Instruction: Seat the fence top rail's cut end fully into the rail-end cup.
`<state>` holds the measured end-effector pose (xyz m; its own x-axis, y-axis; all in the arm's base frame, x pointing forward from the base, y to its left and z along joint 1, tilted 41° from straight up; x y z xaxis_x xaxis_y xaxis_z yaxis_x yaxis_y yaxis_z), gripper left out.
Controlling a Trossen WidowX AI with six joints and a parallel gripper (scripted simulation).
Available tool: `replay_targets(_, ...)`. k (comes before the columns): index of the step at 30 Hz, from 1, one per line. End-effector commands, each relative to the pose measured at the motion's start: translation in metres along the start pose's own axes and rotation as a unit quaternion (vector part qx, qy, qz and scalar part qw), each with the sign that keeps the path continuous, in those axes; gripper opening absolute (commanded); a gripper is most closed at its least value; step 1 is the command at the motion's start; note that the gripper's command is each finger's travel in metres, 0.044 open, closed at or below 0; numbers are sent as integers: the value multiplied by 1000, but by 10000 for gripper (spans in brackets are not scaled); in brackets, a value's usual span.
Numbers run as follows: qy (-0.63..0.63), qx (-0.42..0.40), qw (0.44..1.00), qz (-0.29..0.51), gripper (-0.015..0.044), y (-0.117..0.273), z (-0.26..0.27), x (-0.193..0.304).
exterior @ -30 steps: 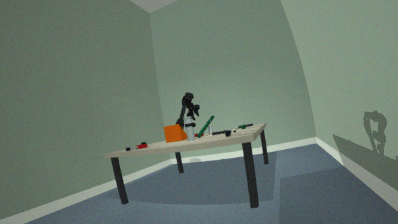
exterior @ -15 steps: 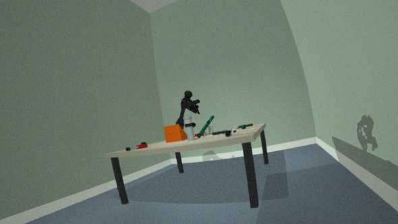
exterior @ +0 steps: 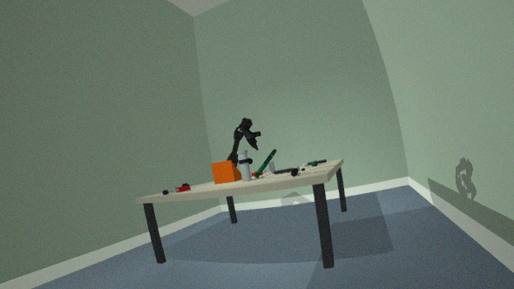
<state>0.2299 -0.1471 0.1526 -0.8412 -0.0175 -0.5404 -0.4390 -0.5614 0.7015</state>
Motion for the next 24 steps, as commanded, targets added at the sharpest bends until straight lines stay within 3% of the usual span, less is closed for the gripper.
replay_targets(1,197,-43,978,51,440,-23,10,-6)
replay_targets(9,562,-168,804,100,440,-67,36,-14)
replay_targets(24,569,-171,798,101,440,-74,37,-12)
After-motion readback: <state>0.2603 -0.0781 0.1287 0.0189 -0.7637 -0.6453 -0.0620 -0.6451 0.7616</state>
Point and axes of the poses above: the point midway between the two fingers, 35 mm back from their tips, its own y axis back along the fingers, its own z axis across the jaws, x = y × z, the point moved 4 cm from there along y, back along the fingers, and after that the axes turned 4 degrees about y, right-handed, at the moved point
